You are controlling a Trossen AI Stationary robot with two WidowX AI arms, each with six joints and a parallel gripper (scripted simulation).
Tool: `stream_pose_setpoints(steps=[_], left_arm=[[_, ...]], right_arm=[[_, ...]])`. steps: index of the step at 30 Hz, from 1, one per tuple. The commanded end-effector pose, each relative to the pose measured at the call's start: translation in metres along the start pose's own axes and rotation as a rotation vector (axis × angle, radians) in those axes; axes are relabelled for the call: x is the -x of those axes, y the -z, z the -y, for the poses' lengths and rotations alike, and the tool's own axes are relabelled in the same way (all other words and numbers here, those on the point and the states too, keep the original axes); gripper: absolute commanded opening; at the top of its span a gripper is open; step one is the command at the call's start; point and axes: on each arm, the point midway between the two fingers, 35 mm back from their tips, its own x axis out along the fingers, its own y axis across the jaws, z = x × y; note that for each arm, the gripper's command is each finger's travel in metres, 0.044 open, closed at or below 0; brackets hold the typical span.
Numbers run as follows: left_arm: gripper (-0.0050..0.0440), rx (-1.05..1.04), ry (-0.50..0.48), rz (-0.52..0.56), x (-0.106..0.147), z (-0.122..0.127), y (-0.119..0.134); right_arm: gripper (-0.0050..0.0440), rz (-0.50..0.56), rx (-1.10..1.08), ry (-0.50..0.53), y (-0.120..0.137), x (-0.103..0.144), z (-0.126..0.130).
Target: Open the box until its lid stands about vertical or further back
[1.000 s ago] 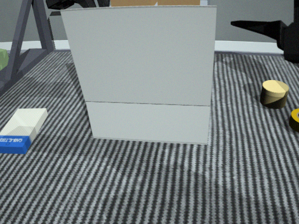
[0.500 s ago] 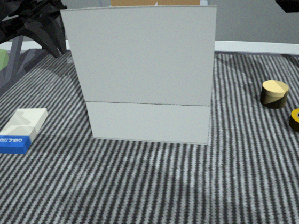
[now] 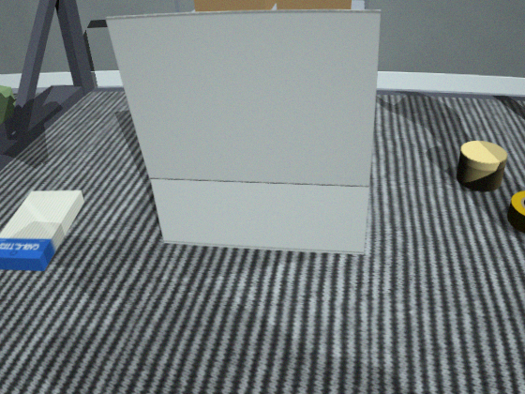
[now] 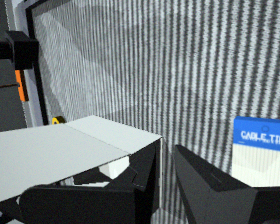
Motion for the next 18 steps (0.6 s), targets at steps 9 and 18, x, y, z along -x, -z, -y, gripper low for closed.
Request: stream_pose_setpoints(steps=[9, 18], left_arm=[[0.044, 0.0, 0.01, 0.005, 0.0026, 0.0075, -0.004], [0.044, 0.0, 0.01, 0.005, 0.0026, 0.0075, -0.004]], right_arm=[[0.006, 0.006, 0.044, -0.047, -0.0037, 0.0132, -0.0146], [0.0, 0.003, 0.034, -0.038, -0.0019, 0.0117, -0.0111]])
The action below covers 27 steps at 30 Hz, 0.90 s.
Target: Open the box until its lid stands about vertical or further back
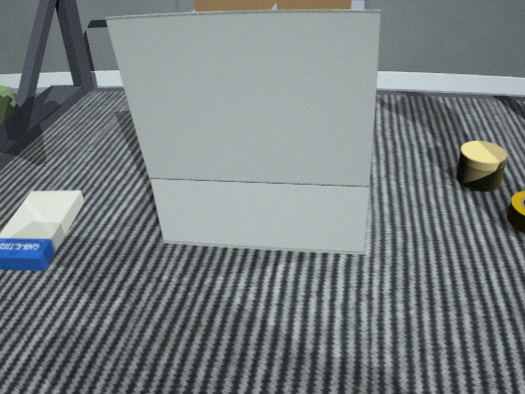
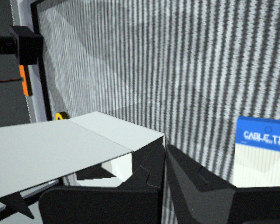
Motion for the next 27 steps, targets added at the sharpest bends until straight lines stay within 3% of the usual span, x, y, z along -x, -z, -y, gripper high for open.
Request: stream_pose_setpoints(steps=[1, 22, 27], left_arm=[[0.044, 0.0, 0.018, 0.009, 0.0031, 0.0074, -0.004], [0.044, 0.0, 0.018, 0.009, 0.0031, 0.0074, -0.004], [0.044, 0.0, 0.018, 0.009, 0.0031, 0.0074, -0.004]], right_arm=[[0.0, 0.02, 0.019, -0.018, -0.0008, 0.0096, -0.0096], [-0.0005, 0.02, 0.019, -0.018, -0.0008, 0.0096, -0.0096], [-0.0027, 0.02, 0.019, -0.018, -0.0008, 0.0096, -0.0096]])
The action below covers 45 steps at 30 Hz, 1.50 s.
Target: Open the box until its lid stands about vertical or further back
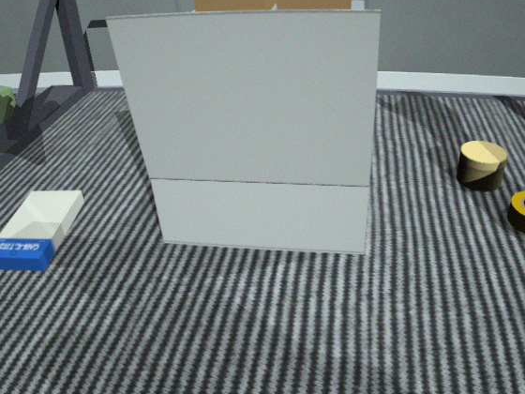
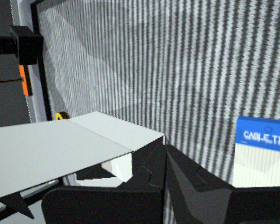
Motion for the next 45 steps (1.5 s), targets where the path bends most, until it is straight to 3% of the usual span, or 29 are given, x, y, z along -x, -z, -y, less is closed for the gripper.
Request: stream_pose_setpoints(steps=[1, 45], left_arm=[[0.044, 0.0, 0.018, 0.009, 0.0031, 0.0074, -0.004], [0.044, 0.0, 0.018, 0.009, 0.0031, 0.0074, -0.004]], right_arm=[[-0.0035, 0.021, 0.02, -0.018, -0.0009, 0.0097, -0.0097], [-0.005, 0.021, 0.02, -0.018, -0.0009, 0.0097, -0.0097]])
